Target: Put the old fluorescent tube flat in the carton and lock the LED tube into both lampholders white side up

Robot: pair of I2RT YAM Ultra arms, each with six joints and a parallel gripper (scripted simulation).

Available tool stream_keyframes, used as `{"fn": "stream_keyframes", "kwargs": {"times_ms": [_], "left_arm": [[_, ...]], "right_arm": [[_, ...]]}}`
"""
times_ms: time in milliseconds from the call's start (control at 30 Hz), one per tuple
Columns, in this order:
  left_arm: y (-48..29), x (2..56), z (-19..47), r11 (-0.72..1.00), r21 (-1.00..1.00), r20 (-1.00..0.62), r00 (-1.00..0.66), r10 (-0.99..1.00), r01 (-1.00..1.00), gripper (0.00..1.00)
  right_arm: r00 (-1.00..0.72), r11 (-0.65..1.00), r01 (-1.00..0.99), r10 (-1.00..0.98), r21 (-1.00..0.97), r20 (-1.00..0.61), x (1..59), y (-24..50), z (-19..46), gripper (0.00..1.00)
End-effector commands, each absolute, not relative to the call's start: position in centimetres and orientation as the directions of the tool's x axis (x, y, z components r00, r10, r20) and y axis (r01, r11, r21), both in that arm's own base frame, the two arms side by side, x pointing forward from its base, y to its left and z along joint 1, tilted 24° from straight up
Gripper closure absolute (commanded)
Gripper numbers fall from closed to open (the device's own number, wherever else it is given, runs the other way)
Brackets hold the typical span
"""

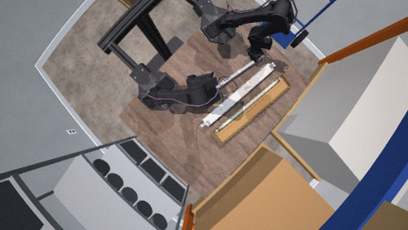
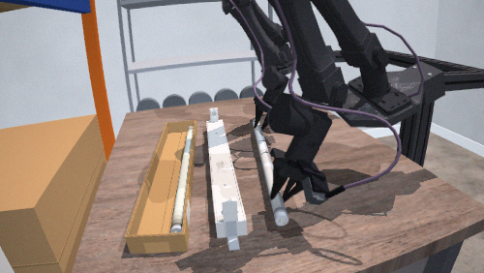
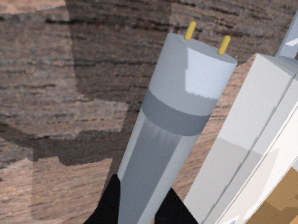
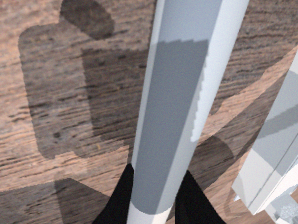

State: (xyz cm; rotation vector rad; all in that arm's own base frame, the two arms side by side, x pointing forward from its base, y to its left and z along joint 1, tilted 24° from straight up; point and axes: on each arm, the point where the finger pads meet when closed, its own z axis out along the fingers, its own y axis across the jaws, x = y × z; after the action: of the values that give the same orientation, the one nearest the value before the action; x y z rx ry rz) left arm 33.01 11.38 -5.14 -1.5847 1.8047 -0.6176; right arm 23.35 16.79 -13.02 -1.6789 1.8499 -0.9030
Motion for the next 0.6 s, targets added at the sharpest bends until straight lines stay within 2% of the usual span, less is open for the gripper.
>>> {"fn": "stream_keyframes", "kwargs": {"times_ms": [0,567], "left_arm": [[12.1,34.0,-4.8,0.166,-0.734,-0.186,-0.041,-0.982,-0.659,0.89],[12.0,34.4,-5.8,0.166,-0.732,-0.184,-0.043,-0.982,-0.661,0.89]], "right_arm": [[-0.124,0.031,-0.658,-0.99,-0.752,0.068,23.8,17.4,-13.1,0.89],[-0.132,0.045,-0.652,-0.99,-0.757,0.055,24.7,17.6,-13.9,0.89]]}}
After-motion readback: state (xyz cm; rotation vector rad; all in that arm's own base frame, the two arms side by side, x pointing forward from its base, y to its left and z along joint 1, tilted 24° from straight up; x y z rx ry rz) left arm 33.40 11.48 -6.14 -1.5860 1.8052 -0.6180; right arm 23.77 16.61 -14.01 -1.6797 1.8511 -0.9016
